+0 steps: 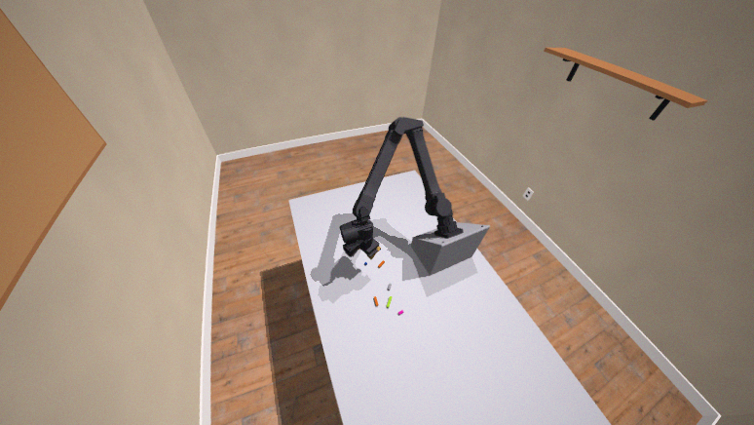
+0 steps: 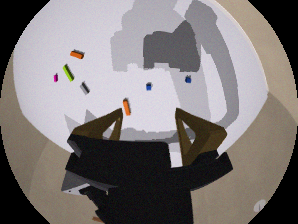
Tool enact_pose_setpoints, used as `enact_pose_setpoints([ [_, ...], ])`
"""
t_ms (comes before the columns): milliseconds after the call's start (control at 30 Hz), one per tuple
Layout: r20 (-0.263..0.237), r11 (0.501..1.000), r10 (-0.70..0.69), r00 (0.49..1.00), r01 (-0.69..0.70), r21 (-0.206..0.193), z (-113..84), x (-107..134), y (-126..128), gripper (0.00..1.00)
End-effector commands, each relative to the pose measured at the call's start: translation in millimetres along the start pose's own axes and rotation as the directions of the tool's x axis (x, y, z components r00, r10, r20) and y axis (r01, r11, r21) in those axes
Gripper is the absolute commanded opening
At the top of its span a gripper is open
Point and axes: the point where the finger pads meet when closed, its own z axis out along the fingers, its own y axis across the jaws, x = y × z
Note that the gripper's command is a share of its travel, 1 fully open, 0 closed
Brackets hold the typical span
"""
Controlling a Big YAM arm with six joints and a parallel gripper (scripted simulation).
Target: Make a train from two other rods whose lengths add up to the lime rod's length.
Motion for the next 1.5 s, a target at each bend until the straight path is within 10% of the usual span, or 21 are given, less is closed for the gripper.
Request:
enact_pose_setpoints([
  [0, 0.002, 1.000, 0.029, 1.000, -0.029, 0.003, -0.9, -2.8, -3.7, 1.00],
  [500, 0.002, 1.000, 0.029, 1.000, -0.029, 0.003, -0.9, -2.8, -3.7, 1.00],
  [867, 0.017, 0.993, -0.120, 0.993, 0.120, 0.009, 18.8, 45.5, 57.5, 1.00],
  [900, 0.051, 0.996, -0.085, 0.995, 0.084, 0.025, 9.5, 30.3, 43.0, 0.24],
  [1467, 0.017, 0.994, -0.108, 0.994, 0.108, 0.009, 17.1, 41.2, 50.6, 0.24],
])
